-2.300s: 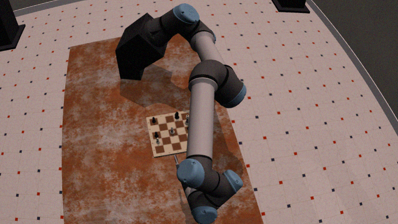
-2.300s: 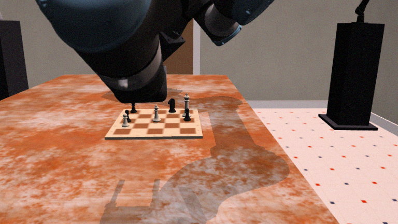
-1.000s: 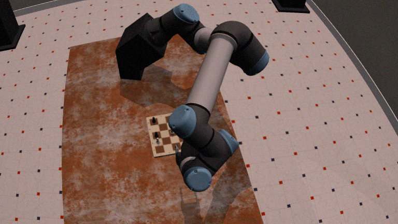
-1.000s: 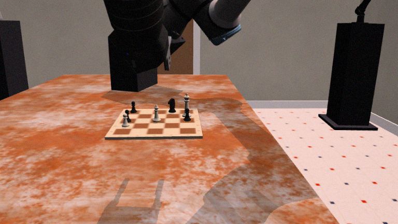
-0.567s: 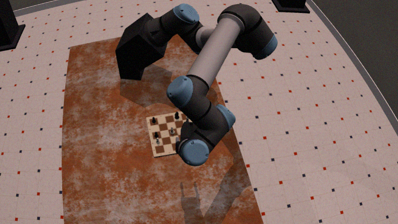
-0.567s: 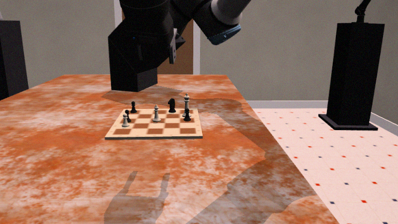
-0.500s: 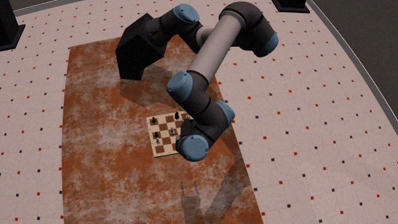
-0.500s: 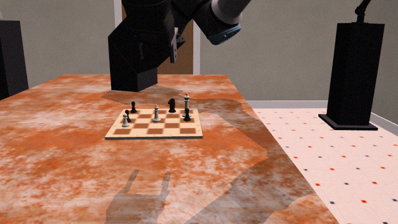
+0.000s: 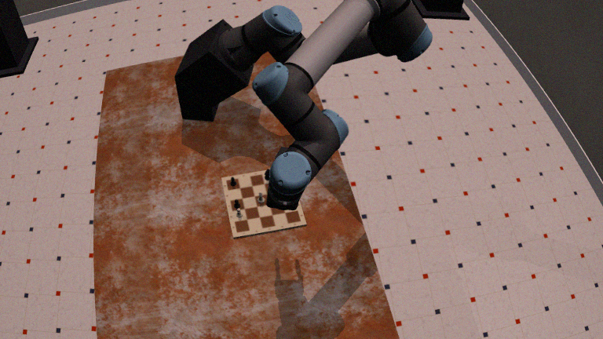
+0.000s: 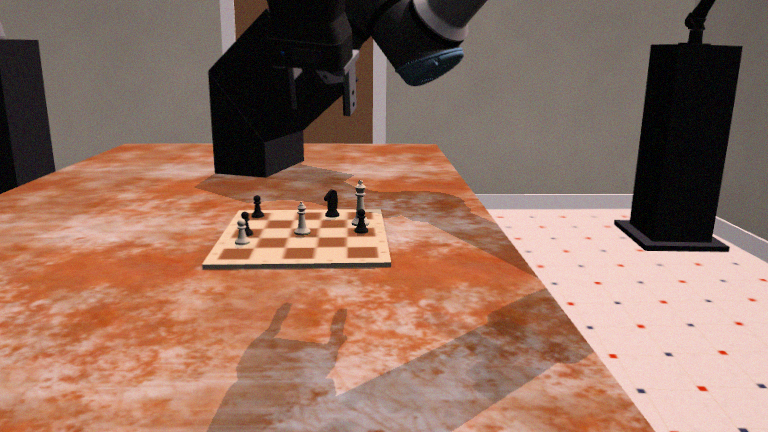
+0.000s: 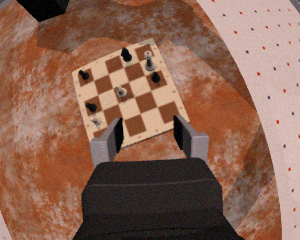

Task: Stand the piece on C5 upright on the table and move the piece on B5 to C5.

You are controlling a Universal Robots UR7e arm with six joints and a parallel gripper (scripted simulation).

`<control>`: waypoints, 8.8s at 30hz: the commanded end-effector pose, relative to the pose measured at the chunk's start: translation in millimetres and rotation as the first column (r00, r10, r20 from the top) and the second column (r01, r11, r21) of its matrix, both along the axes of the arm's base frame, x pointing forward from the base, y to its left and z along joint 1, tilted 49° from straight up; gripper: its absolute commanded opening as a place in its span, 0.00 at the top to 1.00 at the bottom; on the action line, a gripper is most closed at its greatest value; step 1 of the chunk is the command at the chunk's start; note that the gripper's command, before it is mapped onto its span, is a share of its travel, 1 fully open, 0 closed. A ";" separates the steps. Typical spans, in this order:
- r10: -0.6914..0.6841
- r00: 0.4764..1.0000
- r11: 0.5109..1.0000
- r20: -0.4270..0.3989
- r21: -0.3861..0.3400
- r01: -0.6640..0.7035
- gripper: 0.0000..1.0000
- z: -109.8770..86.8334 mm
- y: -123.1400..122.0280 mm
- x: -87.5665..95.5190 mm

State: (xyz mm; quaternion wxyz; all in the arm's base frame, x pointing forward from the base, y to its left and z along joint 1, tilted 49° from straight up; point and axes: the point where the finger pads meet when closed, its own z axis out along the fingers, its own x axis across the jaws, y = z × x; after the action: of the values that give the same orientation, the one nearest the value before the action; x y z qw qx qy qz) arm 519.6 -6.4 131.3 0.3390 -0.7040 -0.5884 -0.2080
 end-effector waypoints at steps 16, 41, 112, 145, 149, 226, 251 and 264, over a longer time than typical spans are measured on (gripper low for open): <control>-0.247 0.963 0.969 0.105 0.018 0.246 0.00 -12.4 40.0 -69.6; -0.356 0.923 0.935 0.150 0.047 0.353 0.00 -25.1 69.7 -106.0; 0.050 0.827 0.999 0.560 -0.042 -0.032 0.00 -42.7 73.1 -115.1; 0.624 -0.160 0.634 0.765 -0.615 -0.468 0.00 -63.3 77.9 -106.2; 0.632 -0.317 0.552 0.707 -0.698 -0.456 0.00 -63.9 80.1 -103.8; 0.215 -0.977 0.086 -0.014 -0.996 0.033 0.32 -57.2 106.5 -95.9; 0.215 -0.977 0.086 -0.014 -0.996 0.033 0.32 -57.6 106.8 -95.8; 0.215 -0.977 0.086 -0.014 -0.996 0.033 0.32 -62.3 111.8 -93.9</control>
State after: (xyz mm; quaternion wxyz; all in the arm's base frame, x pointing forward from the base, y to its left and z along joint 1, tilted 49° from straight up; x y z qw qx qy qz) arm 424.4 103.0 71.4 -0.3287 0.4712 -0.7782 -0.2537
